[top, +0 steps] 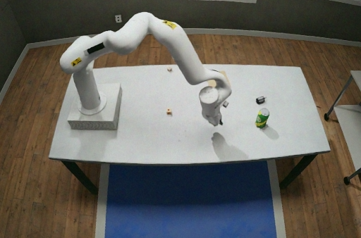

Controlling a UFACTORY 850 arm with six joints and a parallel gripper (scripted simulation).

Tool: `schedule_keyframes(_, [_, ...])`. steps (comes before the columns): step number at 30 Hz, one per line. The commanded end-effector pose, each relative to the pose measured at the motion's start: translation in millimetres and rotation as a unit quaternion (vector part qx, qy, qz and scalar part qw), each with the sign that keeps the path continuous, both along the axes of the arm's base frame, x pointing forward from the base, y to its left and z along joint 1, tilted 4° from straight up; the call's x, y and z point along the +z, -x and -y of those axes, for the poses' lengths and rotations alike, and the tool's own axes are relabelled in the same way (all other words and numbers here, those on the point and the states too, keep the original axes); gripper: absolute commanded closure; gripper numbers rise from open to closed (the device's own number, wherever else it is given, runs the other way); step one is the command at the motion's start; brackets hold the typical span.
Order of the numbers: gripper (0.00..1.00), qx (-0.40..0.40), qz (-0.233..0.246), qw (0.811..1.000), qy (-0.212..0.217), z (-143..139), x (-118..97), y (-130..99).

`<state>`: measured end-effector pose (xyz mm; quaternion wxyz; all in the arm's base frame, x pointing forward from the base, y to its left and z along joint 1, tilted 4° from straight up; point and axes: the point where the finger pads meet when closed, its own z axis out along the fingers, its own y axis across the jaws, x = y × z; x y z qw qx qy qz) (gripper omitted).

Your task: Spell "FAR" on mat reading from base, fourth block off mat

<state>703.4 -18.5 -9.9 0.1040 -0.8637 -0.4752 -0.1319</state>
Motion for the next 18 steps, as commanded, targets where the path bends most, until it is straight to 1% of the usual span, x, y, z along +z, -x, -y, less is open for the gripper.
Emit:
schedule_keyframes(1, [0.77,0.001,0.041,0.998,-0.057,0.1,0.3,0.4])
schedule_keyframes(12, [0.77,-0.003,0.085,0.989,-0.125,1.8,0.5,-0.7])
schedule_keyframes(13, [0.77,-0.003,0.091,0.986,-0.138,1.5,-0.2,0.2])
schedule_keyframes(15, [0.77,-0.003,0.091,0.986,-0.138,1.5,-0.2,0.2])
schedule_keyframes(16, [0.77,-0.004,0.104,0.982,-0.161,1.5,-0.8,1.1])
schedule_keyframes(18, [0.77,-0.005,0.112,0.979,-0.173,1.9,-0.8,1.1])
